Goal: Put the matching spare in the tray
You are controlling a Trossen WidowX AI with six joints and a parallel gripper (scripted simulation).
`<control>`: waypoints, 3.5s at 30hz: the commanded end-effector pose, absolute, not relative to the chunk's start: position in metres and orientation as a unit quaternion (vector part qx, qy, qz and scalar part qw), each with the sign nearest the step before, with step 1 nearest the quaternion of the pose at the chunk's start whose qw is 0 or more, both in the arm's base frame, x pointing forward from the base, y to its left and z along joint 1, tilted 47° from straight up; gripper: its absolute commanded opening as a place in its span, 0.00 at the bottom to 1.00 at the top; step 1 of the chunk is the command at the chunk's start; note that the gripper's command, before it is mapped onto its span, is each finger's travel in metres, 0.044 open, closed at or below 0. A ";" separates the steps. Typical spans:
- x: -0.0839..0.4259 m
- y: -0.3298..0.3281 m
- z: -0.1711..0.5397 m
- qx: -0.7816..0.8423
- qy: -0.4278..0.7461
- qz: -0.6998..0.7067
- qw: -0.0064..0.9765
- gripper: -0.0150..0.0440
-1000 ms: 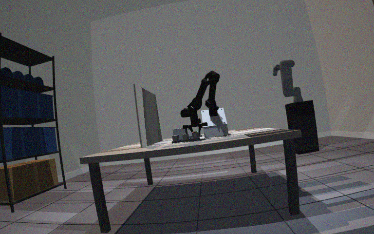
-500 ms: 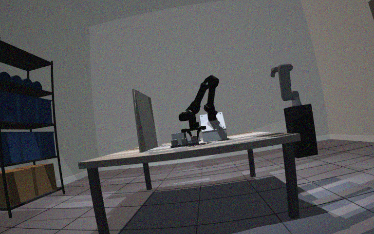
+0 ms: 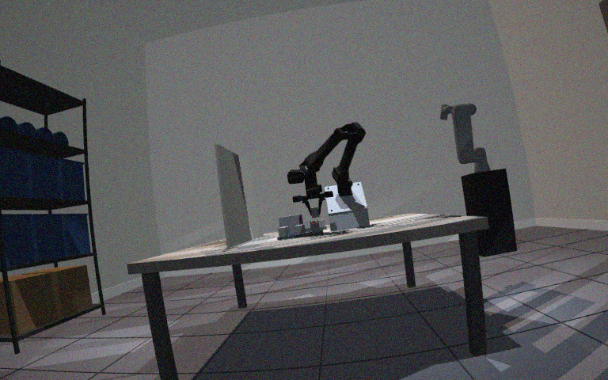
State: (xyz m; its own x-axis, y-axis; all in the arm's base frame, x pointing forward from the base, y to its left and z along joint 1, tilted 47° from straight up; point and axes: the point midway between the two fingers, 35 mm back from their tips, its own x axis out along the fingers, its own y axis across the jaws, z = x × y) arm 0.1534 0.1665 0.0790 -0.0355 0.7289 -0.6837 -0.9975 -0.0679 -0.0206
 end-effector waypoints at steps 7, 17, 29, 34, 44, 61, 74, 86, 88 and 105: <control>0.154 0.158 0.086 -0.276 0.244 0.676 0.638 0.25; 0.157 0.129 0.103 -0.282 0.248 0.675 0.635 0.25; 0.153 0.100 0.128 -0.275 0.242 0.677 0.638 0.25; 0.158 0.098 0.129 -0.275 0.244 0.676 0.639 0.25; 0.194 0.081 0.126 -0.277 0.252 0.669 0.642 0.25; 0.254 0.041 0.104 -0.278 0.266 0.658 0.648 0.25; 0.292 0.004 0.075 -0.276 0.273 0.652 0.651 0.25; 0.320 -0.030 0.040 -0.280 0.270 0.656 0.647 0.25; 0.324 -0.036 0.033 -0.281 0.269 0.657 0.646 0.25; 0.344 -0.084 -0.032 -0.284 0.259 0.664 0.641 0.25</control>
State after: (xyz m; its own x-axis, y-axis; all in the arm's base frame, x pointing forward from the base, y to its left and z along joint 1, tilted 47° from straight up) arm 0.3415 -0.0727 -0.0187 -0.0189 0.7064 -0.7075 -0.9992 -0.0390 -0.0122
